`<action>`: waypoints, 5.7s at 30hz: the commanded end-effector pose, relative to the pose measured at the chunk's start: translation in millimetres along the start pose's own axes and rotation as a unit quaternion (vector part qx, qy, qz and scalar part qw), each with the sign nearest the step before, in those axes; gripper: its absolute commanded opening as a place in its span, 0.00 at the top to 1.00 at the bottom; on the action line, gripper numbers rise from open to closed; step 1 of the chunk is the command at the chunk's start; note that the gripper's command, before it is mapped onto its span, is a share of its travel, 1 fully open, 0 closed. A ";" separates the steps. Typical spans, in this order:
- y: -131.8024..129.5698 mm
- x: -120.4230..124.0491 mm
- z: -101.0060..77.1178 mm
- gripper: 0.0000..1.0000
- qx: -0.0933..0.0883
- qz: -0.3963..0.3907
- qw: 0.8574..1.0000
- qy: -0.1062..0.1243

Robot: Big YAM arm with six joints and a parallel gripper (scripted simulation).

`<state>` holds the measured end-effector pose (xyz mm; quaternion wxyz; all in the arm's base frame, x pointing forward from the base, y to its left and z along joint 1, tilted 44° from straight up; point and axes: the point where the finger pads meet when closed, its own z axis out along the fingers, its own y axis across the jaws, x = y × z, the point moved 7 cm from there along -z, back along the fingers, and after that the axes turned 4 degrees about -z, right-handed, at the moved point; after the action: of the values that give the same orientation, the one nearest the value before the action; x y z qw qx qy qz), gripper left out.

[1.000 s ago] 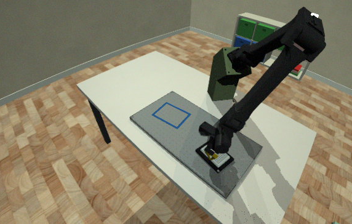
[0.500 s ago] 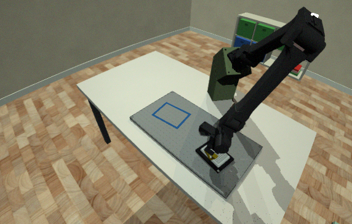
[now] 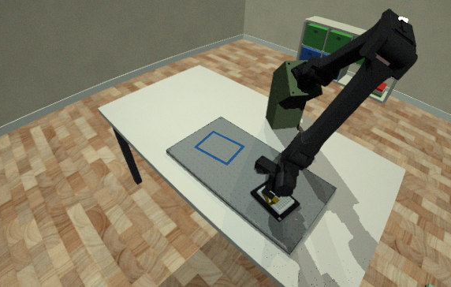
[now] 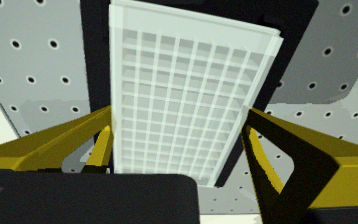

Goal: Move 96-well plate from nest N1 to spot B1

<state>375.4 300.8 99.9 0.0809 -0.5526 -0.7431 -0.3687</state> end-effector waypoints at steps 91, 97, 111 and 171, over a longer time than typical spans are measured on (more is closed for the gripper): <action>6.9 -0.3 -90.8 1.00 -0.013 0.040 0.999 0.000; 0.4 -2.4 -79.1 1.00 0.004 0.042 0.999 -0.004; 3.6 1.2 -83.9 1.00 -0.005 0.038 0.999 0.000; -16.0 -72.5 -78.3 1.00 -0.005 -0.063 0.998 -0.005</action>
<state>361.6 203.5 116.0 0.0625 -0.5151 -0.7702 -0.3709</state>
